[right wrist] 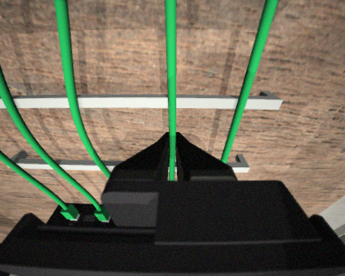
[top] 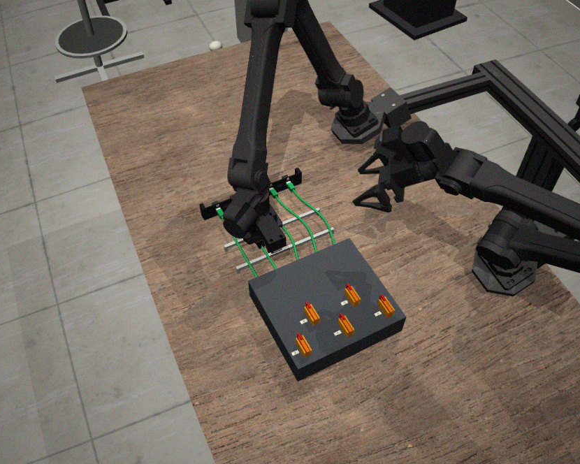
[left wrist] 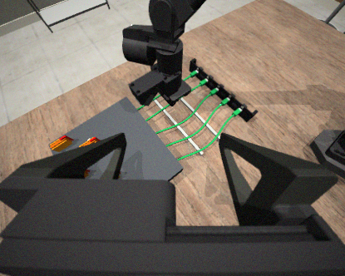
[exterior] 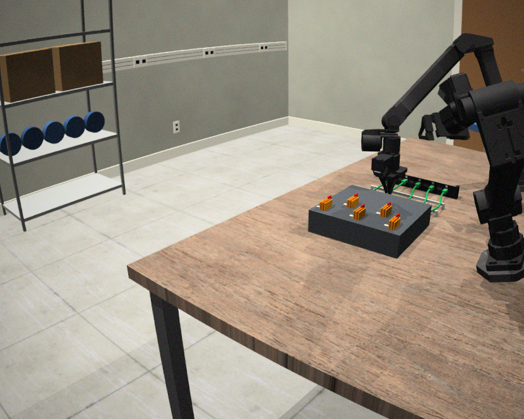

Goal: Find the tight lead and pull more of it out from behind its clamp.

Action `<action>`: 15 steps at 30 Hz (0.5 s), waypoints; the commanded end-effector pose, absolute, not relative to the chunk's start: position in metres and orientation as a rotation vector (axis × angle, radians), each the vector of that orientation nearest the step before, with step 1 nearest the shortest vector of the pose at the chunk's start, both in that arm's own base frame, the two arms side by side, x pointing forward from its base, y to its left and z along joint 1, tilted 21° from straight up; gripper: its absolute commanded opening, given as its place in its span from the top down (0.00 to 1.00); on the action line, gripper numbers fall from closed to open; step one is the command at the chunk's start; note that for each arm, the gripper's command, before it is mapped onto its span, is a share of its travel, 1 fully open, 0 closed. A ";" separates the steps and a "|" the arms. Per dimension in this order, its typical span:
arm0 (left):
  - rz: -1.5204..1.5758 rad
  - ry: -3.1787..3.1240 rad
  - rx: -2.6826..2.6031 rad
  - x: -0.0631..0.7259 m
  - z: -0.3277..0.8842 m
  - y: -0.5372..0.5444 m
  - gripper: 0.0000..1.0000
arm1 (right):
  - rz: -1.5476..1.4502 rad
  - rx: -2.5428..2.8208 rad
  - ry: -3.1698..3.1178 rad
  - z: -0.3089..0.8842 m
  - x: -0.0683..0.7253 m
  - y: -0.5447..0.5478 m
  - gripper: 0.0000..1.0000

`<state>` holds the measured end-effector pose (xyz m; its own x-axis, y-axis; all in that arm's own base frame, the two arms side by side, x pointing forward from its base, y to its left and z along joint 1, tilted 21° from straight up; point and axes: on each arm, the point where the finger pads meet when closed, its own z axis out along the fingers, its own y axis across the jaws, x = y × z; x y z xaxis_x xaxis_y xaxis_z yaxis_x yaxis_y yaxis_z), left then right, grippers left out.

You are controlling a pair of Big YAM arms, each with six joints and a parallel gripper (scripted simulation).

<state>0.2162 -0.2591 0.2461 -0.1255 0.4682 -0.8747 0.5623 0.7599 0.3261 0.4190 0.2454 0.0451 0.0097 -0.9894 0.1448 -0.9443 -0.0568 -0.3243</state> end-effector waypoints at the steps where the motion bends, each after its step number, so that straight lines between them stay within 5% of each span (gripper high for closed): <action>1: -0.133 1.728 0.777 0.220 0.275 -0.268 0.00 | -0.507 -2.108 2.033 0.055 0.426 0.249 0.94; 15: -0.133 1.728 0.777 0.220 0.275 -0.268 0.00 | -0.508 -2.080 1.987 0.075 0.431 0.263 1.00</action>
